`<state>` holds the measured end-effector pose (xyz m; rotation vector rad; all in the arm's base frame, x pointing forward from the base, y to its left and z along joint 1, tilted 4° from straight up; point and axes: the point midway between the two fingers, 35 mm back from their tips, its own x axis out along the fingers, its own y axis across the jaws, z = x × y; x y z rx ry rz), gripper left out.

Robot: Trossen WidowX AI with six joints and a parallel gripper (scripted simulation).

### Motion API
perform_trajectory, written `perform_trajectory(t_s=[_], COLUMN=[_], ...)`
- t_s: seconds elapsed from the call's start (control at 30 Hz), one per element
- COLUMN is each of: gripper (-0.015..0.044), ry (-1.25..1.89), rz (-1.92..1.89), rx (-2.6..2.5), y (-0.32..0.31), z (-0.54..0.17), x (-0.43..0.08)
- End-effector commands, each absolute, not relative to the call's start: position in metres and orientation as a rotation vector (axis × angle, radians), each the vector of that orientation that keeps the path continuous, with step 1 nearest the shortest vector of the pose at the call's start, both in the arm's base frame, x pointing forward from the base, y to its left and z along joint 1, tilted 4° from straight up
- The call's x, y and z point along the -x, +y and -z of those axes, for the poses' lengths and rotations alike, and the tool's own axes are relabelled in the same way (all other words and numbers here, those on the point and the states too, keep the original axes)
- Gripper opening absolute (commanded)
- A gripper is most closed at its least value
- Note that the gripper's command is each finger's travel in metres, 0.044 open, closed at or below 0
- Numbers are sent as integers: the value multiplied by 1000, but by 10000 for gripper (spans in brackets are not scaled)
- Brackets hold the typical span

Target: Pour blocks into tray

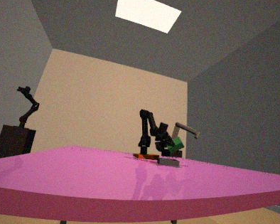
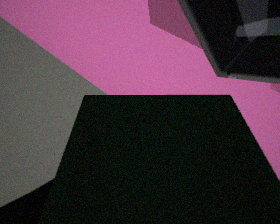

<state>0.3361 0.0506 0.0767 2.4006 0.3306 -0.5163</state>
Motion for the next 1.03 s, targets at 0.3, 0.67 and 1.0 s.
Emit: perform_trajectory(t_s=[0.3, 0.67, 1.0], gripper=[0, 0, 0], ry=[266, 210, 209], rz=[594, 659, 615], rx=[-2668, -2884, -2899], y=[50, 51, 51], z=[-76, -75, -74], x=[-337, -337, -338])
